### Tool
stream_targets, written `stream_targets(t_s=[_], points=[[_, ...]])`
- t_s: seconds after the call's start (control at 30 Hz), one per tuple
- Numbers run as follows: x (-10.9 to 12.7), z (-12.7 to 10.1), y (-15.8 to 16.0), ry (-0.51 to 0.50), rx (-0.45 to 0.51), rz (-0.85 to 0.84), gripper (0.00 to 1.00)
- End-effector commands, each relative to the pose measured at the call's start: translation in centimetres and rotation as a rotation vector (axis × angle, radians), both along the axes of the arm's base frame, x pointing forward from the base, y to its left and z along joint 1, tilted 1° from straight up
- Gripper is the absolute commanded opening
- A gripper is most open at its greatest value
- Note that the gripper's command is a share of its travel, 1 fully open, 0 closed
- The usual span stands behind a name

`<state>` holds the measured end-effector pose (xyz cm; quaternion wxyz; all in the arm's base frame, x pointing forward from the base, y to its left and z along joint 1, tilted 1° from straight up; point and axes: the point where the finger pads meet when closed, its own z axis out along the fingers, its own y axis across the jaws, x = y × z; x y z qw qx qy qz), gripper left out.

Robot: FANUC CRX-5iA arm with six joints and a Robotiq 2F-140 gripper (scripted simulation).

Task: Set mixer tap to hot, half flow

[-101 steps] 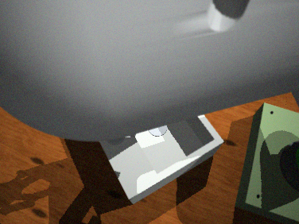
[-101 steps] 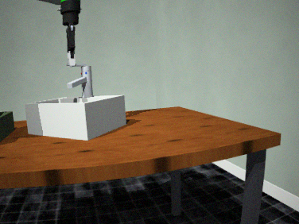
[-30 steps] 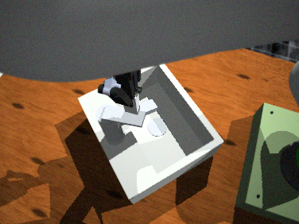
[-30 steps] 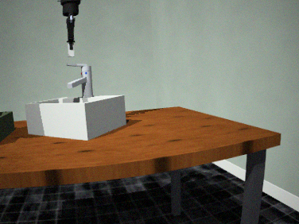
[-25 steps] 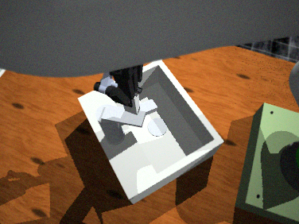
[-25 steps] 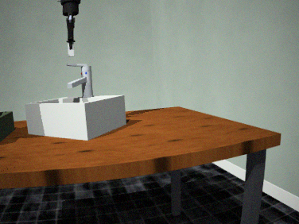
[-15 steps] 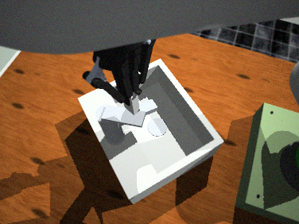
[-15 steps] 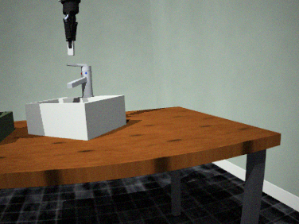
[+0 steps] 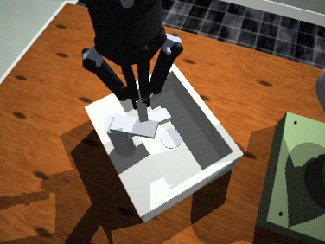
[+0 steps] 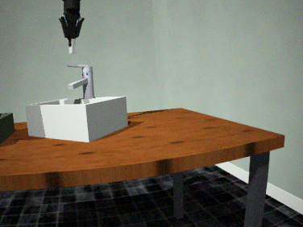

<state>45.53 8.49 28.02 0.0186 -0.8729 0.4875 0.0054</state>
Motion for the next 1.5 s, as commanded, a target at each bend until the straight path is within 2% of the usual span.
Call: stream_targets(t_s=[0.0,0.17,0.23,0.27,0.73,0.8,0.83,1.3,1.37,1.4,1.47], points=[[0.00,0.63,-0.01,0.004,-0.004,-0.279,0.00],[-0.01,1.04,-0.02,0.012,0.006,-0.491,0.00],[-0.01,1.04,-0.02,0.012,0.006,-0.491,0.00],[-0.01,1.11,-0.02,0.016,0.011,-0.616,0.00],[-0.03,1.45,-0.04,0.041,0.028,-1.194,0.00],[-0.03,1.45,-0.04,0.041,0.028,-1.194,0.00],[-0.03,1.45,-0.04,0.046,0.029,-1.318,0.43],[-0.03,1.45,-0.04,0.050,0.013,-1.890,0.43],[-0.03,1.45,-0.04,0.050,0.013,-1.890,0.43],[-0.03,1.45,-0.04,0.041,0.003,-2.012,0.43],[-0.03,1.45,-0.04,0.038,0.000,-2.042,0.43]])
